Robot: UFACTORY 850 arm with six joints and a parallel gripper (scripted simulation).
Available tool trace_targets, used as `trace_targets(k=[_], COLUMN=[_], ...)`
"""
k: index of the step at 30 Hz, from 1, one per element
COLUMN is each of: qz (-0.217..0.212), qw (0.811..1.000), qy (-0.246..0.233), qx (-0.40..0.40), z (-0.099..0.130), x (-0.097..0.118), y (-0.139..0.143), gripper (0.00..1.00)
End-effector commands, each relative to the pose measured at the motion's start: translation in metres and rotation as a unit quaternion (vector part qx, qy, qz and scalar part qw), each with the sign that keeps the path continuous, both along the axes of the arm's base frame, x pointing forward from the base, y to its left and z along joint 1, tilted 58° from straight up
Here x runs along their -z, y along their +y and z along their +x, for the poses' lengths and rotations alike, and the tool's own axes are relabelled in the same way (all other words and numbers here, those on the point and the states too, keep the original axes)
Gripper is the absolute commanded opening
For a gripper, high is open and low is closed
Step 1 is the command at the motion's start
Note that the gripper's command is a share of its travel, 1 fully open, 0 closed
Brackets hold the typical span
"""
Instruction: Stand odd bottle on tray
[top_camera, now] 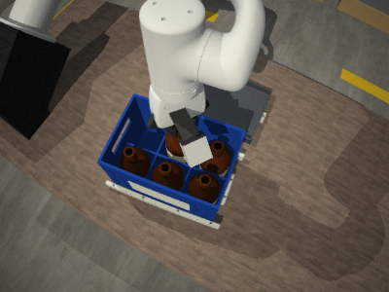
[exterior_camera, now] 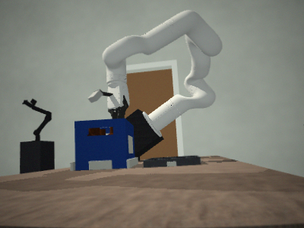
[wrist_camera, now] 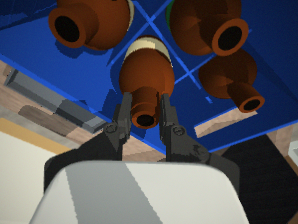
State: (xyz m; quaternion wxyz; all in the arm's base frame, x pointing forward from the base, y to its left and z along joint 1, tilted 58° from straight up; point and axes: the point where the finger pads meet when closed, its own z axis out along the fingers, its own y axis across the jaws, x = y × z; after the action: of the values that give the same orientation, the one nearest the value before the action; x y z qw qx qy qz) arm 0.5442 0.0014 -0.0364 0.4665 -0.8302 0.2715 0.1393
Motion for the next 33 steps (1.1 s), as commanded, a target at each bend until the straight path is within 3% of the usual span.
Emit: trace_targets(k=[1, 33], qz=[0.0, 0.0], qw=[1.0, 1.0], qy=[-0.001, -0.001], qx=[0.001, 0.001], z=[0.0005, 0.0001], x=[-0.0025, -0.0058], y=[-0.0048, -0.0112], gripper=[0.0, 0.0])
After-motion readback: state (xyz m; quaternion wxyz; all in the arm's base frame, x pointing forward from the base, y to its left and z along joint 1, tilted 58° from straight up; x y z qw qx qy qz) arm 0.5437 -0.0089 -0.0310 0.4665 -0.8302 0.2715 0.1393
